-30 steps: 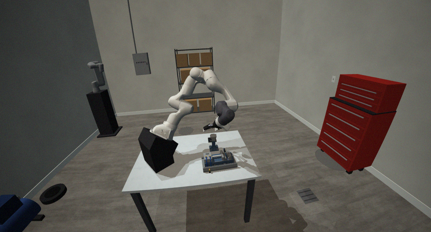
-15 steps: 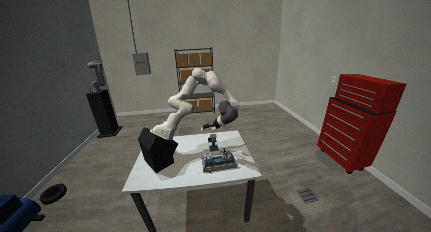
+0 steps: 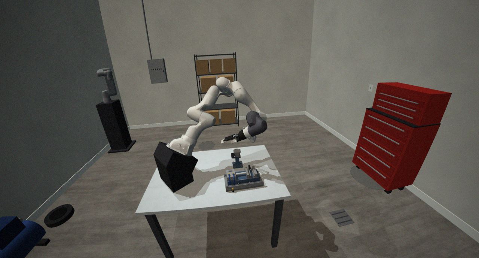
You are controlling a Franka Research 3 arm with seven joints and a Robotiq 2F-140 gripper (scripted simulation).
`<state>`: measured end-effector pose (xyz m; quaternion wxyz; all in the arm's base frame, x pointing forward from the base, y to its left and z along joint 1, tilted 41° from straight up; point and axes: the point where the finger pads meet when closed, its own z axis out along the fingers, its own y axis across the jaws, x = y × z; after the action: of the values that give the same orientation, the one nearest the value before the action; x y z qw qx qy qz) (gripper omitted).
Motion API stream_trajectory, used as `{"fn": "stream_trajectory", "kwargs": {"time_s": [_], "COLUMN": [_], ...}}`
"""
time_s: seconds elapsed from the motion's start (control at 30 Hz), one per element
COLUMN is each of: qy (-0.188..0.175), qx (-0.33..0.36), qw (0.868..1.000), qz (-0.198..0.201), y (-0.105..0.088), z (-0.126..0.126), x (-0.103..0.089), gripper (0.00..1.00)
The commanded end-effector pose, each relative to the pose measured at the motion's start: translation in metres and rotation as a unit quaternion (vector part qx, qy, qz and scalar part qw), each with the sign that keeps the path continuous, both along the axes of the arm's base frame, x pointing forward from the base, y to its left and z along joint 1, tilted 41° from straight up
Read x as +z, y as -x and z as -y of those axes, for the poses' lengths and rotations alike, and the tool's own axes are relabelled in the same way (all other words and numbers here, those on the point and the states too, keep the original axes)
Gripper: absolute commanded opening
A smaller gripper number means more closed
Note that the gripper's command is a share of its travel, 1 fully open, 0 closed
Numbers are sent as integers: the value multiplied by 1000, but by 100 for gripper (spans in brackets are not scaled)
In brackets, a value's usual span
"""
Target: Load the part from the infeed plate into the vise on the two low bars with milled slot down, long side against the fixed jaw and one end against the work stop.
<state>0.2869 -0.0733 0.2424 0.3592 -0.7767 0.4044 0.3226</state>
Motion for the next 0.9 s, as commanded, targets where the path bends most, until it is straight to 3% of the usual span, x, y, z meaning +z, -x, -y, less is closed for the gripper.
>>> {"fn": "stream_trajectory", "kwargs": {"time_s": [0.0, 0.37, 0.87], "qy": [6, 42, 99], "qx": [41, 114, 224], "qw": [999, 993, 970], "qz": [7, -4, -12], "y": [11, 29, 54], "z": [-10, -23, -35], "x": [4, 9, 20], "gripper": [76, 76, 76]}}
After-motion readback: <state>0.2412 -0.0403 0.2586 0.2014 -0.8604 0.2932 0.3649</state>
